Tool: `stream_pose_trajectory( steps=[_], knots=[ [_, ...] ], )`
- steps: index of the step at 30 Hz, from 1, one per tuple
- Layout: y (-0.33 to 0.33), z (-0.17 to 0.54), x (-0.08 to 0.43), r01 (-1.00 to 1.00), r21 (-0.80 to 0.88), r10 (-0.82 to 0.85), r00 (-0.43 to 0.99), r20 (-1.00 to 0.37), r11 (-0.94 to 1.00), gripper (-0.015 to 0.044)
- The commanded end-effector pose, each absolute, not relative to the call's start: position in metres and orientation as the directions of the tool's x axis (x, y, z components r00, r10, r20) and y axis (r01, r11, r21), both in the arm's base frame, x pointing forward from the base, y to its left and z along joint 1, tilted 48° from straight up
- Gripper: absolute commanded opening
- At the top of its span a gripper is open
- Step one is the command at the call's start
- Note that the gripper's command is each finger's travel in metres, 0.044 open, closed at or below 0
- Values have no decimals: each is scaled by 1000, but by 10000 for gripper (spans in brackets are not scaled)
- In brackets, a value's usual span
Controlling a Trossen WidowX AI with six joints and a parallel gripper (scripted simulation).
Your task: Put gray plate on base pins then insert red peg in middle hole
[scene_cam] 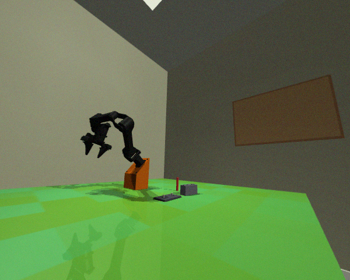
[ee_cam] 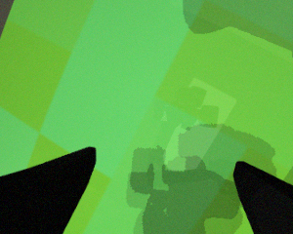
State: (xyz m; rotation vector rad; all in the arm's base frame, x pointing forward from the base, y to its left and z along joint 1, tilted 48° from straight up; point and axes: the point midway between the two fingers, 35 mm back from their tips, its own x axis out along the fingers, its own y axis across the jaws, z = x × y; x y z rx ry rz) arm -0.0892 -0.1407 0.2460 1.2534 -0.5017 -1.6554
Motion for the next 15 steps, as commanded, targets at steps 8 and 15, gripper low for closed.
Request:
stream_pose_trajectory(
  steps=[8,15],
  knots=[
    [-155,237,-79,538,733,-811,145,-567,-416,440],
    [-182,219,-55,704,648,-644,357,-676,-290,440]
  ],
)
